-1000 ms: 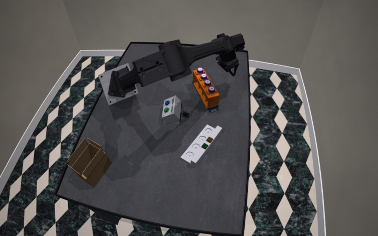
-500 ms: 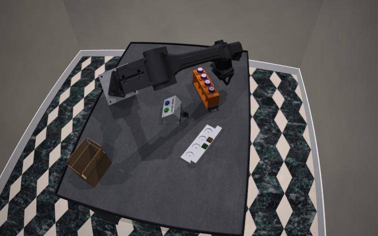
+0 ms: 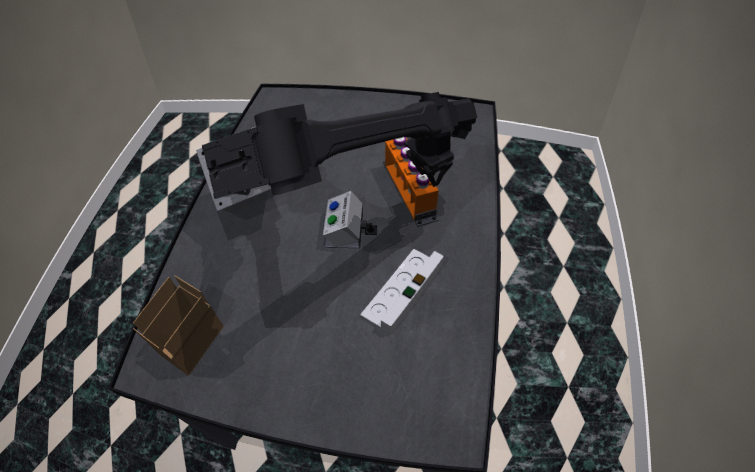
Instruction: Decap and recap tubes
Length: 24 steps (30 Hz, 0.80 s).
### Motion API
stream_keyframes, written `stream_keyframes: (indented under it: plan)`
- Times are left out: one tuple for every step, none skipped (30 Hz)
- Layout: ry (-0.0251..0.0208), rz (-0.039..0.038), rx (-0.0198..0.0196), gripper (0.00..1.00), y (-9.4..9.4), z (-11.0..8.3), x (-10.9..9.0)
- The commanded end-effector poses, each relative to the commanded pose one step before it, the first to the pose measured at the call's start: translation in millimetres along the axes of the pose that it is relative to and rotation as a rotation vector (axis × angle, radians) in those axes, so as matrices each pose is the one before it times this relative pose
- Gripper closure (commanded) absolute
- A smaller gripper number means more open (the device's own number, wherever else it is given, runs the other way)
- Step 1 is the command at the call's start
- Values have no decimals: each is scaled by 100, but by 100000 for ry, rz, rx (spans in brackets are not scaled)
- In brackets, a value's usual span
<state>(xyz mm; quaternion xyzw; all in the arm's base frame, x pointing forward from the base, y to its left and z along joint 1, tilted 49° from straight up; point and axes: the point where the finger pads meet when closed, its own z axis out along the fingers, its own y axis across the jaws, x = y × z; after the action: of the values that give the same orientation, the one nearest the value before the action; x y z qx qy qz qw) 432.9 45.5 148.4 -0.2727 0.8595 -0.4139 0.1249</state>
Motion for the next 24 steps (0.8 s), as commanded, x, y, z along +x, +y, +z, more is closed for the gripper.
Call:
stream_keyframes:
  plan:
    - [2541,920,-825,51,-352,306,2221]
    - [0,0,0,51,0,0,0]
    - [0,0,0,51,0,0,0]
    - [-1187,-241,423,51,-149,-41,152]
    - [2485,1279,-1448,51,14,29,1170]
    - [1310,306,-989,51,-77,2,830]
    - [1310,306,-989,51,-80,11,829]
    - [1181,274,-891,51,-82,21,828]
    - [5,-21,0,51,-79,34,823]
    - [2,-1550,0,51,-41,18,418]
    - [59,-129,193,51,-35,1,11]
    - [7,-23,22,51,-5,1,2]
    - [-2288,773,492,51,-40,-498,-1233]
    - [-1,0,1,51,-4,-2,10]
    - [1324,-4161,-739,51,1302,380,420]
    - [451,505,-33,51,-134,170,112]
    - [414,260,-44,51,-97,115,117]
    - [-2194,3399,792,51,-1078,-687,-591]
    - [0,0,0,51,0,0,0]
    - [0,0,0,51,0,0,0]
    - [0,0,0,51,1,1,-2]
    - [0,0,0,51,0,0,0]
    - [0,0,0,51,0,0,0]
    - [0,0,0,51,0,0,0]
